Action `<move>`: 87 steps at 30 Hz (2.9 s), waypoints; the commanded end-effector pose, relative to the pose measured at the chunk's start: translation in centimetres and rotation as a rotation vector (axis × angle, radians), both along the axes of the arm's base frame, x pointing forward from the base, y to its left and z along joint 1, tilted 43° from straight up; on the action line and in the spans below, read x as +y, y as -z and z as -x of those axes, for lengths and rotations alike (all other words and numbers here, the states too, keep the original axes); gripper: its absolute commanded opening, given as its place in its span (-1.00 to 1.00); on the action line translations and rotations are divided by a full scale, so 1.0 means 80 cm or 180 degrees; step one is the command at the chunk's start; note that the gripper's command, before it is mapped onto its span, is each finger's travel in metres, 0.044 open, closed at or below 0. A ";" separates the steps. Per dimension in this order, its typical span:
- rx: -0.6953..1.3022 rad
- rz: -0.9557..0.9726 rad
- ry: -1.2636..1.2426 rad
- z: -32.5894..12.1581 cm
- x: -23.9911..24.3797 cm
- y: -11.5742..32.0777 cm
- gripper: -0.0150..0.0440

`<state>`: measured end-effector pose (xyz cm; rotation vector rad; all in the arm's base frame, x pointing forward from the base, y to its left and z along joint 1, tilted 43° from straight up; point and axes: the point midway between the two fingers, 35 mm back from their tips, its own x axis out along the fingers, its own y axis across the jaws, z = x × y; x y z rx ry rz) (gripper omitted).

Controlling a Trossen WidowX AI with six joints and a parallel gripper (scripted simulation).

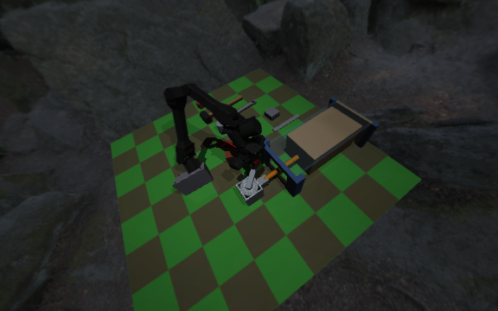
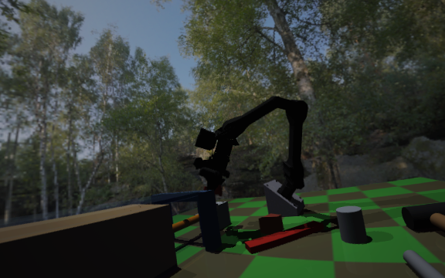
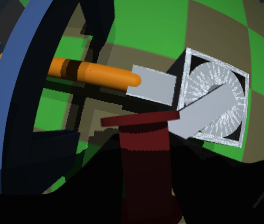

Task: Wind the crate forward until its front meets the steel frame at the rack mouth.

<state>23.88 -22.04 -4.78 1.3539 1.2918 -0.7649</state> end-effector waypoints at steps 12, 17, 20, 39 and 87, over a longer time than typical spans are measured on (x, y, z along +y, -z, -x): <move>0.0018 -0.0041 0.0004 0.022 0.019 -0.009 -0.49; 0.0020 -0.0041 0.0004 0.029 0.023 -0.012 -0.49; 0.0020 -0.0042 0.0004 0.034 0.025 -0.013 -0.49; 0.0025 -0.0043 0.0004 0.065 0.037 -0.019 -0.49; 0.0038 -0.0040 0.0005 0.150 0.036 -0.008 -0.49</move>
